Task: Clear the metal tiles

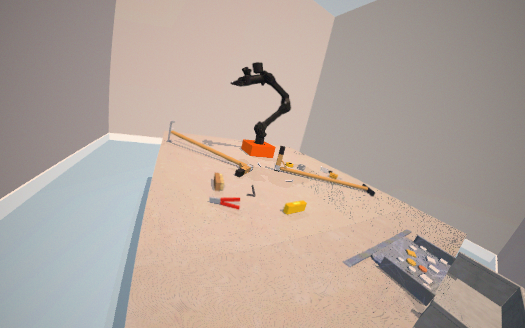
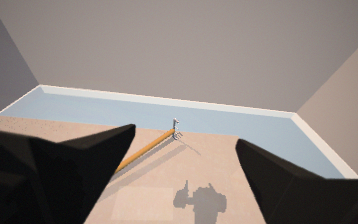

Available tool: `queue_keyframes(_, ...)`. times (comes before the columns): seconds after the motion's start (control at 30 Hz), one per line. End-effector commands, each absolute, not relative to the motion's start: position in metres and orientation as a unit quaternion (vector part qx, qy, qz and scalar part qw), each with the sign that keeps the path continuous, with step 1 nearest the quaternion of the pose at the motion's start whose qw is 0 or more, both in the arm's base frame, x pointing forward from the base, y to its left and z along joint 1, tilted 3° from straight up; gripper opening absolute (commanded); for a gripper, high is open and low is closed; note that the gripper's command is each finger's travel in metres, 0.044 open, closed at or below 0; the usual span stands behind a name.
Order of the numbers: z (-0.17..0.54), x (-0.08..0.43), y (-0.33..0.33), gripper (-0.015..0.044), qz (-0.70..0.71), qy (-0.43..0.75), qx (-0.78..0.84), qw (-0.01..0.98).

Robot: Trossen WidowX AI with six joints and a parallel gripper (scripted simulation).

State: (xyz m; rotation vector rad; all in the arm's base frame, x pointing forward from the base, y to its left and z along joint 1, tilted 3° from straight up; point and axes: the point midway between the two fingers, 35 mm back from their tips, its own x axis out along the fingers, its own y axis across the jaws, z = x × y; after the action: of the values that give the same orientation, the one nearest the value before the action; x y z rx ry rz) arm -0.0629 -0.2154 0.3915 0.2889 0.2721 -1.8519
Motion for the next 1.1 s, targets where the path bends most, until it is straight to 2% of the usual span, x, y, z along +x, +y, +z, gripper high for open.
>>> queue_keyframes(0.0, 0.3739, -0.0639, -0.1985, 0.0440, -0.803, 0.127, 0.153, 0.562)
queue_keyframes(1.07, 0.3711, -0.0647, -0.1990, 0.0440, -0.803, 0.128, 0.155, 0.561)
